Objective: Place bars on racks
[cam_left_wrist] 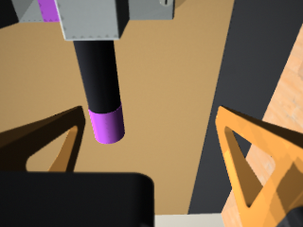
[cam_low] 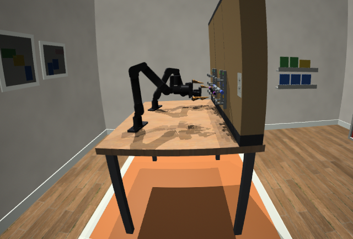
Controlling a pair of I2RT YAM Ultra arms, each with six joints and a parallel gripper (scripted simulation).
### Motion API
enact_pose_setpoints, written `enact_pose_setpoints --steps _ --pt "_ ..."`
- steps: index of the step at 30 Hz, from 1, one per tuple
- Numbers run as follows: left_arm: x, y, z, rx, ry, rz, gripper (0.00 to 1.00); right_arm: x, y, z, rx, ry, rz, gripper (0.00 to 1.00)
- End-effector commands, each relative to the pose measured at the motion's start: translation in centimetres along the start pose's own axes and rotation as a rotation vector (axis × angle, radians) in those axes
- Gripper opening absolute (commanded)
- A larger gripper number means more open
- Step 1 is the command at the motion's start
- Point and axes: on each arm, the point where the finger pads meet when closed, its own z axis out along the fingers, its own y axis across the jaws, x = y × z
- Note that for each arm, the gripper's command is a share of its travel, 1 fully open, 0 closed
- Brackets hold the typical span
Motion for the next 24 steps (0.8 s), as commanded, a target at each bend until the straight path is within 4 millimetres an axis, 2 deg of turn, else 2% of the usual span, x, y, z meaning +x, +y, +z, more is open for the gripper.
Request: enact_pose_setpoints --steps 1,24 --pt "0.2 0.7 -0.6 -0.019 0.000 -0.010 1.00 0.6 -1.7 -0.5 0.048 0.006 0.028 1.00" --pt "0.2 2.4 -3.3 -0.019 0.000 -0.010 1.00 0.6 -1.7 -0.5 0.048 0.006 0.028 1.00"
